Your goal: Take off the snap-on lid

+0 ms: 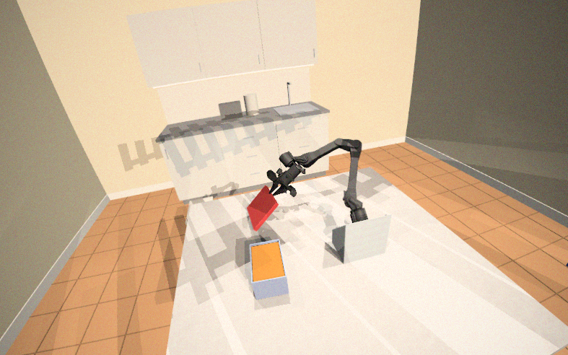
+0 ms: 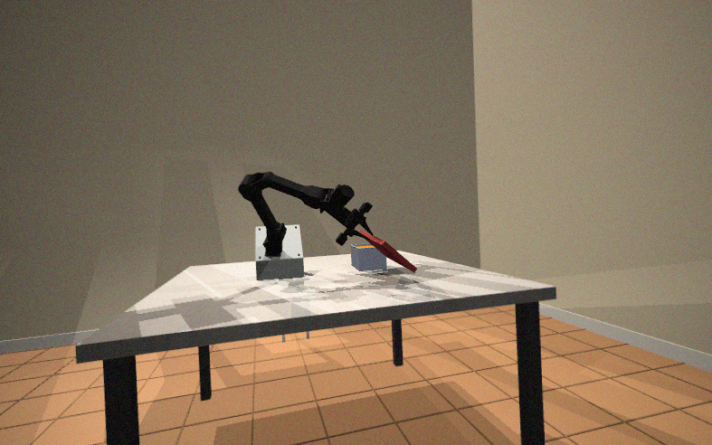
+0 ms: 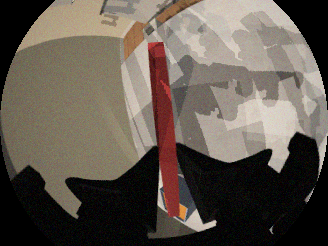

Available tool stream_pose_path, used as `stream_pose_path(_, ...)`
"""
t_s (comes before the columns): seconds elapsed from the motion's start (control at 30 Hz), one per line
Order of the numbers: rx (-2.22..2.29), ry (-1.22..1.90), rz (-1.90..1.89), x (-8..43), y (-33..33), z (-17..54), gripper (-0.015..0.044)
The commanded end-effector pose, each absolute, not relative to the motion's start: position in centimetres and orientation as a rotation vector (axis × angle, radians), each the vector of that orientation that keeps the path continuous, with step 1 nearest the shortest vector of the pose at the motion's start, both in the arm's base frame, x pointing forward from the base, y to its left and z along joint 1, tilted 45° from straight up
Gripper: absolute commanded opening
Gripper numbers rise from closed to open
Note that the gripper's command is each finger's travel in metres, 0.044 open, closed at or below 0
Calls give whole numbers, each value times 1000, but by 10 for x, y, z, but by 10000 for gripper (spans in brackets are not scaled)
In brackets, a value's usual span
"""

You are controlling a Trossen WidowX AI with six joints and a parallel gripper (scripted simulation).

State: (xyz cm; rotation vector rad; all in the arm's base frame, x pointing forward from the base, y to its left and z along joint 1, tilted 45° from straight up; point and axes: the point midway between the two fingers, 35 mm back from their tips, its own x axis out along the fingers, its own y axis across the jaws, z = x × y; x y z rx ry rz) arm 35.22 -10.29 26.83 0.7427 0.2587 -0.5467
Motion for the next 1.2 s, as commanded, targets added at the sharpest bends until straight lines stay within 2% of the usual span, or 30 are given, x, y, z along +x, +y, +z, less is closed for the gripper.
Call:
stream_pose_path(0.0,739,260,-535,353,-104,266,0)
stream_pose_path(1.17,737,259,-535,357,-124,247,0)
